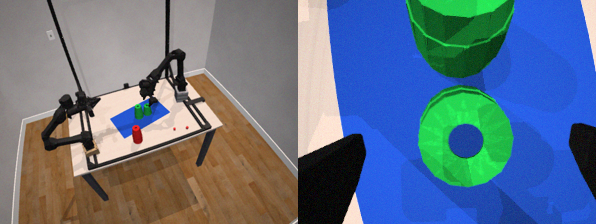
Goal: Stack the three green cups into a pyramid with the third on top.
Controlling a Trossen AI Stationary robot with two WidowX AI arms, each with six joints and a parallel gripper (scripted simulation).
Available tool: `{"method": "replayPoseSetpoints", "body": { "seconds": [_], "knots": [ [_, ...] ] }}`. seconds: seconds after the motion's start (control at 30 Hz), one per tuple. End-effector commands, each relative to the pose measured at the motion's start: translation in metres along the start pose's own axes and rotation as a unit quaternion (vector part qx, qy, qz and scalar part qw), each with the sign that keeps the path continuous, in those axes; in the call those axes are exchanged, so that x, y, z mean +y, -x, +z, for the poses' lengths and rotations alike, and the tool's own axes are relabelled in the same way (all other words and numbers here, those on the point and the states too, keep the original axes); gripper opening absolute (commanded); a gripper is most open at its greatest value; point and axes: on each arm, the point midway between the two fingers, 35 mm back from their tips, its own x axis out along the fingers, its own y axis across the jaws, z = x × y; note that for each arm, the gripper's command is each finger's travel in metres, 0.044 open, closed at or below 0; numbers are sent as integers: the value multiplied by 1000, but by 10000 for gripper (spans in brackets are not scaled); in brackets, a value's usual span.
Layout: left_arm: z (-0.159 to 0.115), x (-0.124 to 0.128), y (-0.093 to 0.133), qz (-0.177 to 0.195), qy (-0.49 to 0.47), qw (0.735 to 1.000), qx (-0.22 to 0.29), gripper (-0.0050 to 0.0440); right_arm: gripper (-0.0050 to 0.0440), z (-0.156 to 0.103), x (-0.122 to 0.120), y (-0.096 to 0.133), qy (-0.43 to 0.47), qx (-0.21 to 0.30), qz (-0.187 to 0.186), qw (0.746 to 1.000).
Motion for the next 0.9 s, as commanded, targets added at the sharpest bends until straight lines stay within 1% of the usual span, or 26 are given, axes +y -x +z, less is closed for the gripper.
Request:
{"method": "replayPoseSetpoints", "body": {
  "seconds": [0.0, 0.53, 0.57, 0.63, 0.7, 0.87],
  "knots": [
    [2, 0, 2, 0, -1, 1000, -3, 440, 0, 0, -1, 0, -2, 1, -2, 1000],
    [3, -1, 4, -1, -1, 1000, -6, 440, 0, 0, -1, 0, -2, 1, -2, 1000],
    [6, -1, 10, -4, -1, 1000, -15, 440, 0, 0, -1, 0, -2, 1, -2, 1000],
    [16, -5, 31, -13, -2, 999, -47, 440, 0, 0, -1, 0, -2, 1, -2, 1000],
    [16, -5, 31, -13, -2, 999, -47, 440, 0, 0, -1, 0, -2, 1, -2, 1000],
    [35, -14, 91, -38, -9, 990, -136, 440, 0, 0, -1, 0, -2, 1, -2, 1000]
  ]
}}
